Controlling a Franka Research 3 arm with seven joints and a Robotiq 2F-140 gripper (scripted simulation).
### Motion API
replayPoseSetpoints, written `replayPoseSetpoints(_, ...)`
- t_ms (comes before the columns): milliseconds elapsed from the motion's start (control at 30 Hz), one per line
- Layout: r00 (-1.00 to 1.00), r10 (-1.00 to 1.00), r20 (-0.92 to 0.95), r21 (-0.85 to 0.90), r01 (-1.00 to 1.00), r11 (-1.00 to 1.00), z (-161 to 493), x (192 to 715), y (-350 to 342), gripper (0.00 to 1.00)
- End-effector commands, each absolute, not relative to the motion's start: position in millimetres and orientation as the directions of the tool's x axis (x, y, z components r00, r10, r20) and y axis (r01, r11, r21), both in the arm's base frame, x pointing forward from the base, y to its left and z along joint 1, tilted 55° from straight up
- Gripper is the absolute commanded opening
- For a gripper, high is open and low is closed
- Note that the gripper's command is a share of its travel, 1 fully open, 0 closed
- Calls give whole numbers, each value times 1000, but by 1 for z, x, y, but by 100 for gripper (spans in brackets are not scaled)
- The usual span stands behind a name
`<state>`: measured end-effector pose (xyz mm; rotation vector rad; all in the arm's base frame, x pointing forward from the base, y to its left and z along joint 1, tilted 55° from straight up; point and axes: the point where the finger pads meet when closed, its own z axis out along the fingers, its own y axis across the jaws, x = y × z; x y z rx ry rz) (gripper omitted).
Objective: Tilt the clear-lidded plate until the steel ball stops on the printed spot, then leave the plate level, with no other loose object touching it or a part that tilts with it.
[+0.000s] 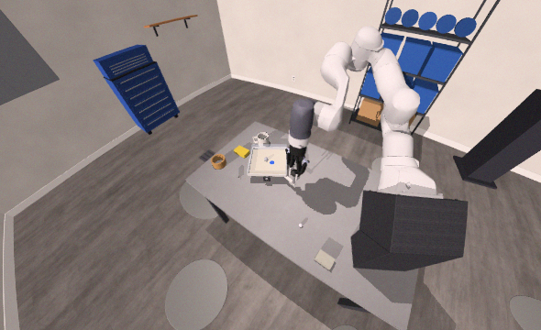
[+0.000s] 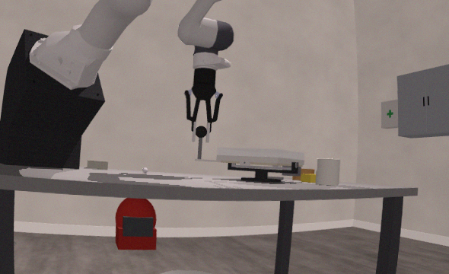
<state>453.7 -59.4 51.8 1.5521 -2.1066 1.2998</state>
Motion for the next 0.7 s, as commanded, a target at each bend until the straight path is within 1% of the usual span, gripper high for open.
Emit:
replayPoseSetpoints(0,-426,-650,629,-517,-854,59,51,451,-68,0)
replayPoseSetpoints(667,-426,-650,629,-517,-854,59,47,451,-72,0)
